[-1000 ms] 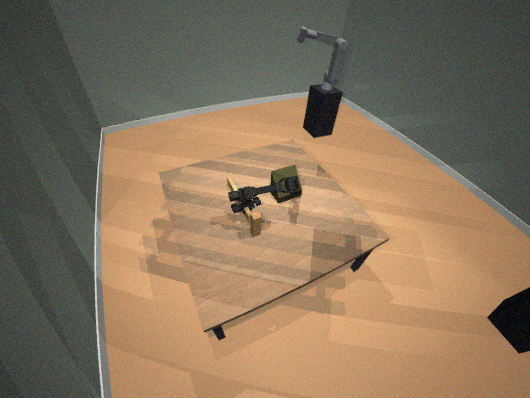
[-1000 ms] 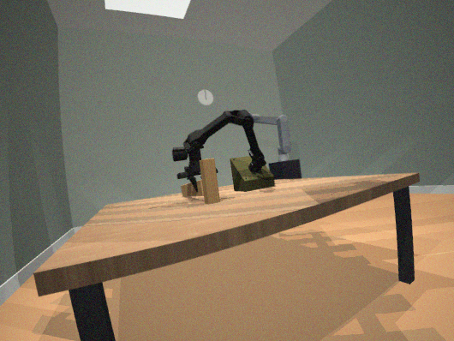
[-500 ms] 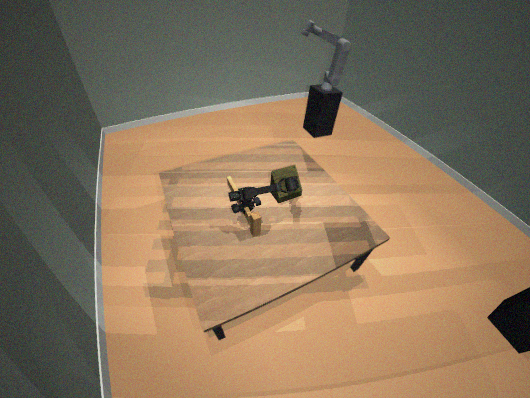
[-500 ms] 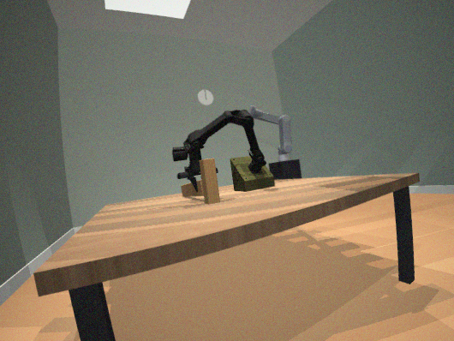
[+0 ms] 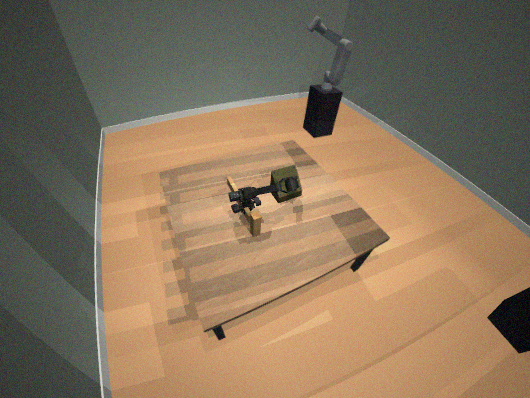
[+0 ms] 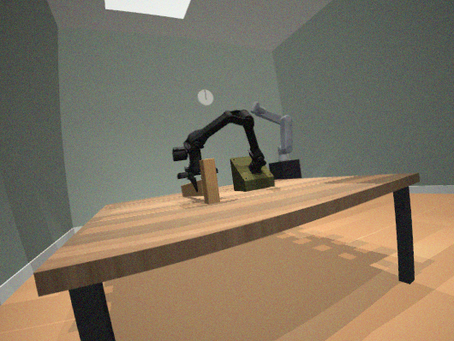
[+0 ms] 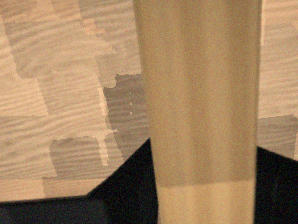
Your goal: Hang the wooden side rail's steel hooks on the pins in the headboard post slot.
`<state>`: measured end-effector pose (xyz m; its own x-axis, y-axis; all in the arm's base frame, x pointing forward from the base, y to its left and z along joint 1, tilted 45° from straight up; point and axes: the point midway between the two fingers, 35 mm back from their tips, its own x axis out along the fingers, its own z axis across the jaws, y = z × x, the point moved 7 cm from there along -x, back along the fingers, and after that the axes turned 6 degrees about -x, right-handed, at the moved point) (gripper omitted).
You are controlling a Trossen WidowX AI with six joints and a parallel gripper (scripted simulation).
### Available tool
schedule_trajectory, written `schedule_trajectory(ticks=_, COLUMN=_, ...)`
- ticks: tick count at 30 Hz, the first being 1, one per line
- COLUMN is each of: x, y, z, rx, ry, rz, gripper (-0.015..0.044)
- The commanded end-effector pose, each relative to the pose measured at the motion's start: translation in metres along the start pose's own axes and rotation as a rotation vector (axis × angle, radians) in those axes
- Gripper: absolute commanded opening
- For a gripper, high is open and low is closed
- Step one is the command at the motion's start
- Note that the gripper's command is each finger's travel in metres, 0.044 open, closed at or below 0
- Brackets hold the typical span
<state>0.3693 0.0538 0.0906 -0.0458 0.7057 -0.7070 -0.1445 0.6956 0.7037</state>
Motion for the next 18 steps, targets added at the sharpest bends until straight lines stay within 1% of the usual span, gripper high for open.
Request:
schedule_trajectory(ticks=1, x=-0.0057, y=0.002, z=0.0014, rx=-0.003, ry=-0.016, rz=-0.004, gripper=0.0)
schedule_trajectory(ticks=18, x=-0.0054, y=0.004, z=0.0007, rx=-0.003, ry=-0.016, rz=-0.004, gripper=0.0)
